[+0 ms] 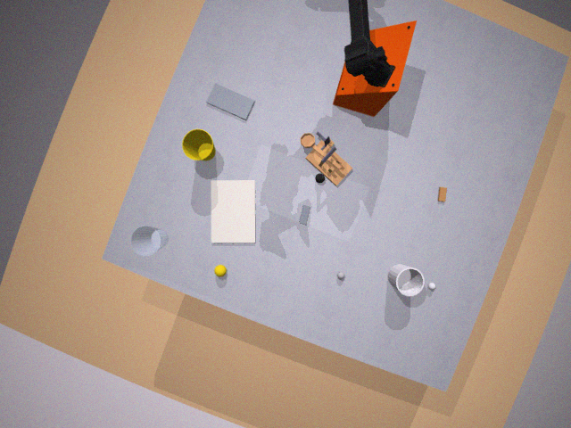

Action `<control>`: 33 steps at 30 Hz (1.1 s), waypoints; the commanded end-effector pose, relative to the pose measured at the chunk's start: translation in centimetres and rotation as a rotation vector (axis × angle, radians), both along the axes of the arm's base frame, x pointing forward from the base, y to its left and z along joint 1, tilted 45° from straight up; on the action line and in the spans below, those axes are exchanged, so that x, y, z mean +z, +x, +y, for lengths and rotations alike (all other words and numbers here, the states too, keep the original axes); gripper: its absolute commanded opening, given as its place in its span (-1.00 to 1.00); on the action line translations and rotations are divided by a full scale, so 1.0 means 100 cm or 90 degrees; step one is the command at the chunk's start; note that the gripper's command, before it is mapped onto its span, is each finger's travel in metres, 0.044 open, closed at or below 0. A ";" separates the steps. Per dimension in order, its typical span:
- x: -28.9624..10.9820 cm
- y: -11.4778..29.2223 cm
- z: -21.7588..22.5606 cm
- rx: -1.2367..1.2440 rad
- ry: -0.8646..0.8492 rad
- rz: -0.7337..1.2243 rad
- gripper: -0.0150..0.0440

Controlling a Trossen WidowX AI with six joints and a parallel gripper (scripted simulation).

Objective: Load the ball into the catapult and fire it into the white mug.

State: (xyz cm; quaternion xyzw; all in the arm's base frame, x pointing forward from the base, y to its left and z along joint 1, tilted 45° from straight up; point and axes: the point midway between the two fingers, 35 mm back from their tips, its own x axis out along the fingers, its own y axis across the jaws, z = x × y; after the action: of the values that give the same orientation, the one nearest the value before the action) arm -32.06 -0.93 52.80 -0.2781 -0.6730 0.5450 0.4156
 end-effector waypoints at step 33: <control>0.094 0.298 0.113 -0.175 0.099 0.538 1.00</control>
State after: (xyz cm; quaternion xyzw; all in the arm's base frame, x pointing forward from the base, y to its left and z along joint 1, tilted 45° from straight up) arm -4.64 9.64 62.52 -0.0912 -0.4624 0.5066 0.7220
